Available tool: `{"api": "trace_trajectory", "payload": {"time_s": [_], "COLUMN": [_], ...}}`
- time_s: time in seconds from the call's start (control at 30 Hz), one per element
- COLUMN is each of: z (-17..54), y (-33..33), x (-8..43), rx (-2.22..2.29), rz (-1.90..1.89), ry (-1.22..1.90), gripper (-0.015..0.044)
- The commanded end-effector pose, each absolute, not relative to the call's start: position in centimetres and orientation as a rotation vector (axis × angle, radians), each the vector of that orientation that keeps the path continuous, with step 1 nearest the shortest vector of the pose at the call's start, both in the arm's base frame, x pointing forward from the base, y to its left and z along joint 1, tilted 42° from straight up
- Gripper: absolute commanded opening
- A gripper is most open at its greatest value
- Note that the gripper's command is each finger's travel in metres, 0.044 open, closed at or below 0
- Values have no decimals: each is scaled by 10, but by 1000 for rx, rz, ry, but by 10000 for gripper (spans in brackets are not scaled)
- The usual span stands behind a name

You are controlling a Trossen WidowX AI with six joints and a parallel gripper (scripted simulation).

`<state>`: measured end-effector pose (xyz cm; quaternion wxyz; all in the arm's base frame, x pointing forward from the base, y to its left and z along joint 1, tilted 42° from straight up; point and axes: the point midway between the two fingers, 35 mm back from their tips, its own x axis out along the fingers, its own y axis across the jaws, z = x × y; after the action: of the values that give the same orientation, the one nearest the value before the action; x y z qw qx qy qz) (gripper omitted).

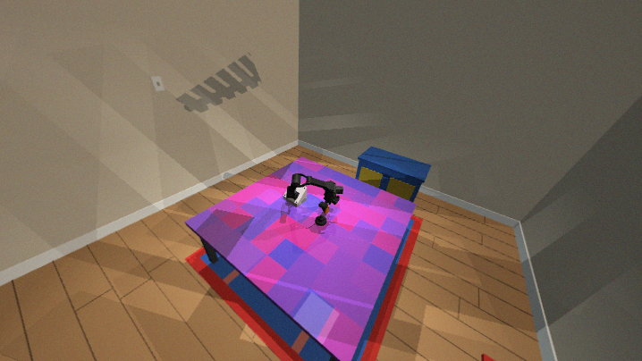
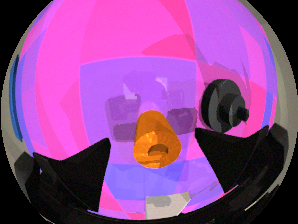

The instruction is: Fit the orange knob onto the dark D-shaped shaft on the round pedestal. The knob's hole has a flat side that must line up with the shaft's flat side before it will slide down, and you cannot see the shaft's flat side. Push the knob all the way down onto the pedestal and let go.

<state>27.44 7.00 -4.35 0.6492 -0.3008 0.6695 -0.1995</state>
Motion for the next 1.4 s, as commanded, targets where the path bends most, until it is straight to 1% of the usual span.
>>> {"api": "trace_trajectory", "payload": {"time_s": [0.0, 0.53, 0.9, 1.1, 1.23, 1.37], "z": [-50, -66, -66, -66, -61, -46], "y": [64, 48, 48, 48, 54, 71], "x": [274, 273, 273, 273, 275, 278], "rx": [-694, -695, -695, -695, -695, -692], "rz": [-453, -455, -455, -455, -454, -450], "ry": [1521, 1521, 1521, 1521, 1521, 1521], "gripper": [440, 440, 151, 111, 6, 0]}}
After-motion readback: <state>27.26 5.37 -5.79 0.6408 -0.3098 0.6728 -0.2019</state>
